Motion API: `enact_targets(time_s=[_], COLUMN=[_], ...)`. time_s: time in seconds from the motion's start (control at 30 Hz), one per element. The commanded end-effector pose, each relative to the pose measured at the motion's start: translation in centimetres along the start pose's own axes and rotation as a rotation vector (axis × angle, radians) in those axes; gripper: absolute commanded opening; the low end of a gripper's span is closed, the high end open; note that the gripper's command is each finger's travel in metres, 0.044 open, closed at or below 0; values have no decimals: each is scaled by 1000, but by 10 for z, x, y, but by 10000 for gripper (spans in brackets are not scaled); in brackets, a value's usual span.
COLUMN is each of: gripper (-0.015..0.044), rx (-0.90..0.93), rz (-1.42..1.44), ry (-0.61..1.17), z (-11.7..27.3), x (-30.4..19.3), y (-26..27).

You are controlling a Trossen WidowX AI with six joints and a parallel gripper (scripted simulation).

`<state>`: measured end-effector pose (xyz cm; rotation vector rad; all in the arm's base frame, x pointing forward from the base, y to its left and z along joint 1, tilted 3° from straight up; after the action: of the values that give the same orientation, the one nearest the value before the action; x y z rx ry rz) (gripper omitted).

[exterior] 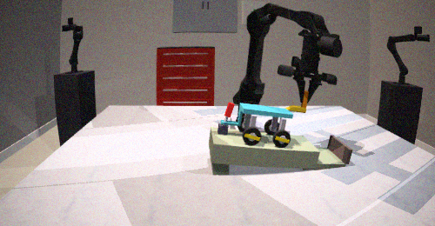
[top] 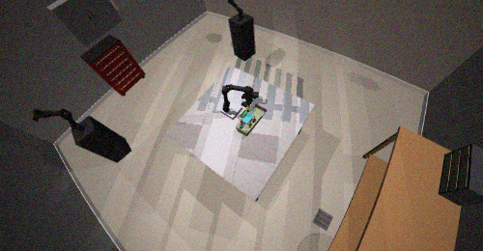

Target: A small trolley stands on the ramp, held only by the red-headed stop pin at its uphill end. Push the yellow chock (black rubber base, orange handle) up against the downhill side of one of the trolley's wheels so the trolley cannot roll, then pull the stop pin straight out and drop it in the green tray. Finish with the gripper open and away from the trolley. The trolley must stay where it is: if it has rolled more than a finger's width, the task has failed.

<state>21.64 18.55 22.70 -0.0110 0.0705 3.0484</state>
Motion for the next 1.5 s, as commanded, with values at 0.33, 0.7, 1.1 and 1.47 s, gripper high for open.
enact_targets(time_s=[0.33,0.7,1.1,1.47], gripper=[0,0,0,0], rx=[8,8,8,8], rz=[103,103,103,103], ry=[8,9,9,9], z=[-2,-9,-38,-62], x=[-12,-25,-27,-28], y=[-5,-9,-12,-11])
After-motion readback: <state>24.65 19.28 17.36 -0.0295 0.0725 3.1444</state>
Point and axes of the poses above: the point midway between the two fingers, 35 mm back from their tips, its own z axis back along the fingers, its own y axis across the jaws, x = y × z, the point moved 7 cm from there along z, back along the fingers, and after that the axes turned 10 degrees about -z, right-handed, at the moved point
